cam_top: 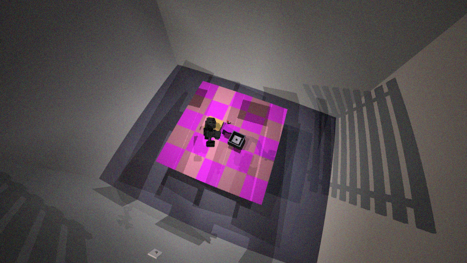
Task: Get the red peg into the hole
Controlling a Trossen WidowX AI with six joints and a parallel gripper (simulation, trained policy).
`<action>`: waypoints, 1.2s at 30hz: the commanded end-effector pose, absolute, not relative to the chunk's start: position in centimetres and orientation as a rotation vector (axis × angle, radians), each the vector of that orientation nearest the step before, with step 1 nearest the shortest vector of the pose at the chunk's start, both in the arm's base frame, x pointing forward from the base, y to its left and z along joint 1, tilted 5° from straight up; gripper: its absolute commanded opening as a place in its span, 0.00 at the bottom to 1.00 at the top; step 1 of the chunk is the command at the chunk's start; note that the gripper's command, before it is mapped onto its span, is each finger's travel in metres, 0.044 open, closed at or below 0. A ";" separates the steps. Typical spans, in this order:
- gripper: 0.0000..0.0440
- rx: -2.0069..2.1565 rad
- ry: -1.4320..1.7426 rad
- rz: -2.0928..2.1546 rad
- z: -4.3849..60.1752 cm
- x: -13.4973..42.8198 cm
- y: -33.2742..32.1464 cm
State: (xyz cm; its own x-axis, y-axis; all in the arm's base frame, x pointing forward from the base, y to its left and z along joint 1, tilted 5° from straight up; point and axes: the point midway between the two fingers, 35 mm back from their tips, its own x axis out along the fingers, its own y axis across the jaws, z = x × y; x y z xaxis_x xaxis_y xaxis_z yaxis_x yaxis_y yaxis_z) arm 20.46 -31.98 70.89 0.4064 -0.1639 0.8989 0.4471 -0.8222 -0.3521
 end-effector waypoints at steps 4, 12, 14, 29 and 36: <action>1.00 -2.020 -0.281 -1.357 69.9 22.6 -32.1; 1.00 -1.799 -0.337 -1.189 68.2 26.6 -31.7; 1.00 -1.743 -0.347 -1.147 67.8 27.7 -31.5; 1.00 -1.318 -0.382 -0.842 63.8 35.0 -28.2; 1.00 -1.118 -0.366 -0.707 61.5 38.1 -25.9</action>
State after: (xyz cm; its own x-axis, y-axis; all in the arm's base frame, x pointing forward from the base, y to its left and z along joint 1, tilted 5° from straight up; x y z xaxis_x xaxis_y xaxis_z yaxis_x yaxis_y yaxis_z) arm 37.42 -26.84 62.03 0.7107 -0.3283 0.6222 0.6939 0.1813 -0.6969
